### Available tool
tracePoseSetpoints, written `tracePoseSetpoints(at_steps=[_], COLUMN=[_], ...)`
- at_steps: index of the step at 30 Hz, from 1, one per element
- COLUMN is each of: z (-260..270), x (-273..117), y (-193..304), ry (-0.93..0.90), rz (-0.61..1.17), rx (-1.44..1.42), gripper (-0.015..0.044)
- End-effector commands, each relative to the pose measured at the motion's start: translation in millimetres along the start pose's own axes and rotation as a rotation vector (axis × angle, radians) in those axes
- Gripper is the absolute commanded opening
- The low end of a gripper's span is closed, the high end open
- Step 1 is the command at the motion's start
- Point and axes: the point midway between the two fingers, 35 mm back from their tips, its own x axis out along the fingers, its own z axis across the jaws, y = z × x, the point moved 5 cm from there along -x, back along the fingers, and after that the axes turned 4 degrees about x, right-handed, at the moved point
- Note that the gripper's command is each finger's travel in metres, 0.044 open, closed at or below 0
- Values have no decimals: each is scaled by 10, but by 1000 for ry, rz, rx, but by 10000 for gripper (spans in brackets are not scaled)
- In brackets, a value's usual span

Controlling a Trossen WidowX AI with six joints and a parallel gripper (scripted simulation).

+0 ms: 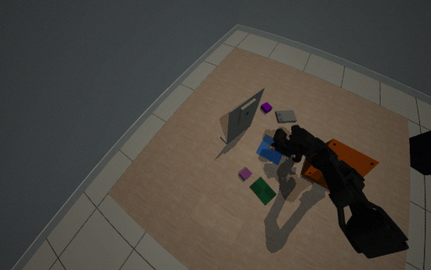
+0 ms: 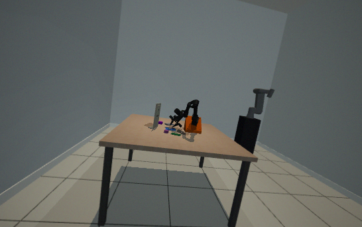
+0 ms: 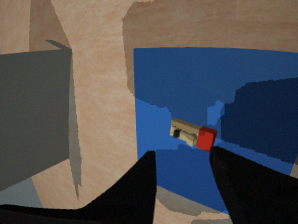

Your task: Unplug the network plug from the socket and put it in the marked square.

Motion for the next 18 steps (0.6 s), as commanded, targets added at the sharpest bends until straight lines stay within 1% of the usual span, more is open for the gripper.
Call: tracePoseSetpoints(at_steps=[1, 18], z=[-1, 13], x=[-40, -165], y=[5, -9], ry=[1, 2], rz=[3, 0], rx=[-4, -3], gripper=[156, 156])
